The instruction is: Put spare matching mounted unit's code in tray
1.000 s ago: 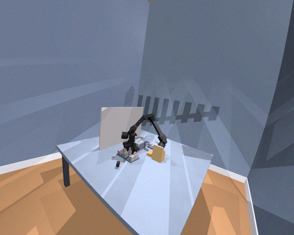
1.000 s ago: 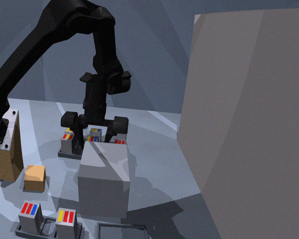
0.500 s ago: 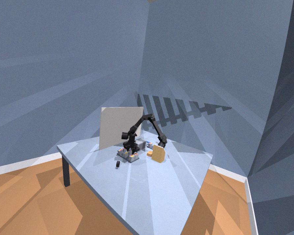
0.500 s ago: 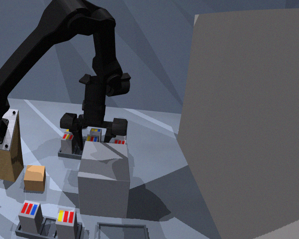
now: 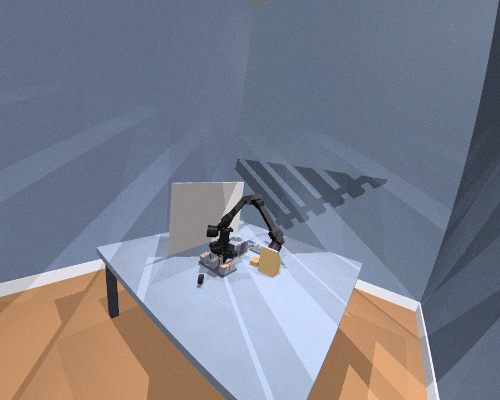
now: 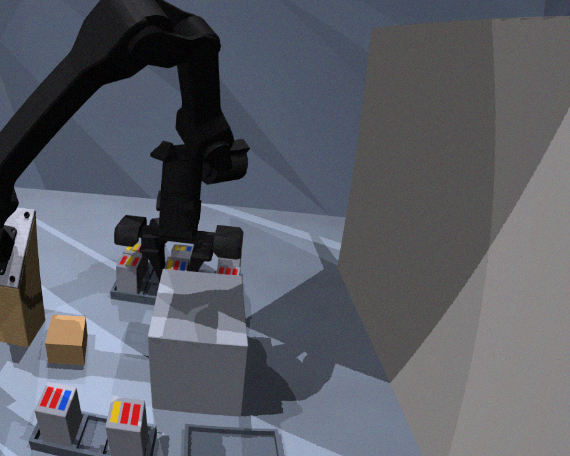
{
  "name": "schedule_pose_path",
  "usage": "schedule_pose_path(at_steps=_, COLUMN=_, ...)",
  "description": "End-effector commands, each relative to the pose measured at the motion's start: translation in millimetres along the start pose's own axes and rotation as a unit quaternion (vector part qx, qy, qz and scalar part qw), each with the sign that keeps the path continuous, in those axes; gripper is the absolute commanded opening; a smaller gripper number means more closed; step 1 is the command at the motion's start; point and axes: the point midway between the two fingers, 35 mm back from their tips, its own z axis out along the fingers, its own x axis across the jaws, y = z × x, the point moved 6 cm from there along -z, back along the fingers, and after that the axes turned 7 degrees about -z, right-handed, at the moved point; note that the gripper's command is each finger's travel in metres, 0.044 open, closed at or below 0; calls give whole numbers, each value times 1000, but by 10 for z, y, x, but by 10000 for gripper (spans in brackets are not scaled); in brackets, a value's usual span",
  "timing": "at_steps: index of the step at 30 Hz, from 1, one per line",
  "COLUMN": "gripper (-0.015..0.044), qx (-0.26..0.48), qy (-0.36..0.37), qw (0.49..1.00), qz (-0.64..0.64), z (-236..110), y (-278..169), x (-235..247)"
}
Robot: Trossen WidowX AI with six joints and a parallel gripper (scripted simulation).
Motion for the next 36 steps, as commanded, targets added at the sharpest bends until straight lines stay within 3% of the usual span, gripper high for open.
schedule_pose_path(at_steps=1, gripper=102, qx=0, qy=0, qw=1000, qz=0, z=0, y=0, x=0)
schedule_pose_path(at_steps=5, gripper=0, qx=0, qy=0, qw=1000, qz=0, z=0, y=0, x=0)
schedule_pose_path(at_steps=14, gripper=0, qx=0, qy=0, qw=1000, qz=0, z=-49, y=3, x=-6)
schedule_pose_path(at_steps=23, gripper=0, qx=0, qy=0, qw=1000, qz=-3, z=-744, y=7, x=1)
schedule_pose_path(at_steps=29, gripper=0, qx=-2, qy=-6, qw=1000, qz=-5, z=-813, y=9, x=-4)
schedule_pose_path(at_steps=36, gripper=0, qx=-2, qy=-3, qw=1000, qz=-4, z=-1209, y=-12, x=-43)
